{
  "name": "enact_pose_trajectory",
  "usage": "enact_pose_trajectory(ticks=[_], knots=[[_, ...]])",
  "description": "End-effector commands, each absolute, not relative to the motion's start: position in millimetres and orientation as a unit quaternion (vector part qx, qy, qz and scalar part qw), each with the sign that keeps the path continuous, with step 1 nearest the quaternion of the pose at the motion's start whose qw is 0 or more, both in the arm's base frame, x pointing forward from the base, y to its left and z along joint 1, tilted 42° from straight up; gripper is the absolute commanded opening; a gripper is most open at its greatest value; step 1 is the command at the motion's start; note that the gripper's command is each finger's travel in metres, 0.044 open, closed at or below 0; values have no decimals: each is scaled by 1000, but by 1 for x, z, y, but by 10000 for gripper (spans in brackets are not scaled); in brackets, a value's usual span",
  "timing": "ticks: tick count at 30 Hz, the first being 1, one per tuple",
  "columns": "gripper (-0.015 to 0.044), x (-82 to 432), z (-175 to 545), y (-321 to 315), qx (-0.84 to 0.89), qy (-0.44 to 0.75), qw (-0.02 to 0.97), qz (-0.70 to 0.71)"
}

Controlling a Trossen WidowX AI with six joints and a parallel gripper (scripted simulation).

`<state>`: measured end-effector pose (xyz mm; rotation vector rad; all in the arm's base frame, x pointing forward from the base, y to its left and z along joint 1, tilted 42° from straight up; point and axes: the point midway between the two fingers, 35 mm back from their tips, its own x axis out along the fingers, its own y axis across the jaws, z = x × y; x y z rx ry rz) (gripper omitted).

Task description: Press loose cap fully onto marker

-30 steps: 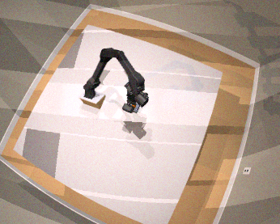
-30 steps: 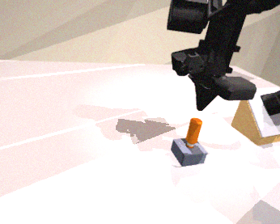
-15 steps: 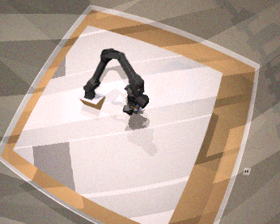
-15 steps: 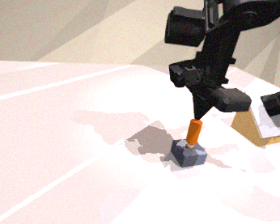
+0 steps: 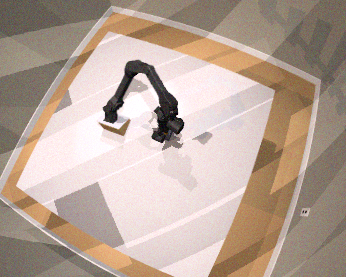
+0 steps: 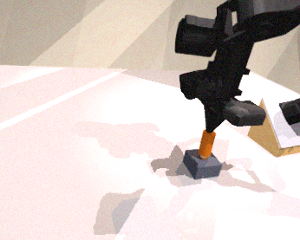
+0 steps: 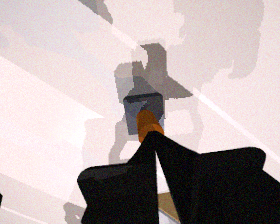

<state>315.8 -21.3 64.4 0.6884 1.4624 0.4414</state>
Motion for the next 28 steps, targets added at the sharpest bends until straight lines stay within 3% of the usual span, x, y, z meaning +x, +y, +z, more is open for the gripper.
enact_pose_trajectory(ticks=[1, 13, 28], knots=[[0, 316, 65, -22, 305, 648, 670, 196], [0, 309, 131, -81, 305, 650, 669, 194], [394, 309, 131, -81, 305, 650, 669, 194]])
